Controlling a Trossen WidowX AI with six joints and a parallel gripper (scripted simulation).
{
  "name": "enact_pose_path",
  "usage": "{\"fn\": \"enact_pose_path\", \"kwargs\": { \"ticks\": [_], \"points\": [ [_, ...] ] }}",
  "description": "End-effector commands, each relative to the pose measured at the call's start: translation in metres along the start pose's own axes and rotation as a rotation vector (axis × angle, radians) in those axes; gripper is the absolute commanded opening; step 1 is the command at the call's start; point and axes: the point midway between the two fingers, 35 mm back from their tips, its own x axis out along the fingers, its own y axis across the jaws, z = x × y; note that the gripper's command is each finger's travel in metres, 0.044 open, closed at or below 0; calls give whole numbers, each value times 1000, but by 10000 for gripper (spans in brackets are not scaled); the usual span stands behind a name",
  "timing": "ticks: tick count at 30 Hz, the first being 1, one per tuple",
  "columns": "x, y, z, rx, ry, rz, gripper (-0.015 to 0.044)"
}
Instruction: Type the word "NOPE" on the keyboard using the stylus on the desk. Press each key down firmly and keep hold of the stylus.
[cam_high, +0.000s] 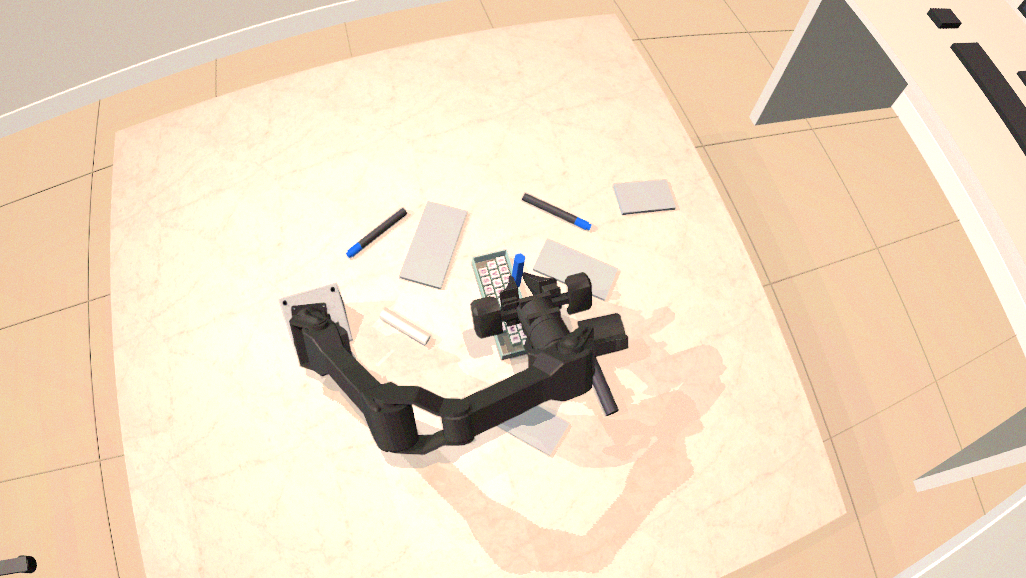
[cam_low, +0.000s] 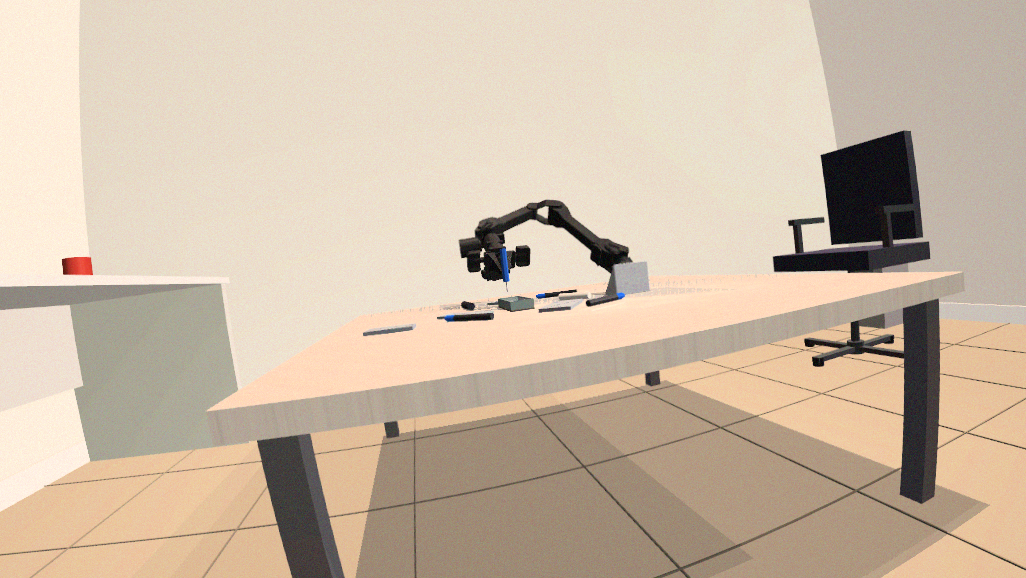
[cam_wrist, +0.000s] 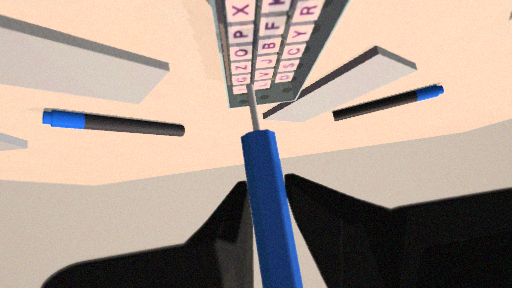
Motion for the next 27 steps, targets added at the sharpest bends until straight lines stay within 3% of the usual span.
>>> {"fn": "enact_pose_path", "kwargs": {
  "ticks": [1,8,21,24,27],
  "points": [
    [-17,-2,10,3,0,5,0],
    [-62,-17,32,12,2,1,0],
    [-52,-19,50,12,1,1,0],
    [-51,-18,53,12,1,1,79],
    [-51,-18,53,12,1,1,81]
  ]
}}
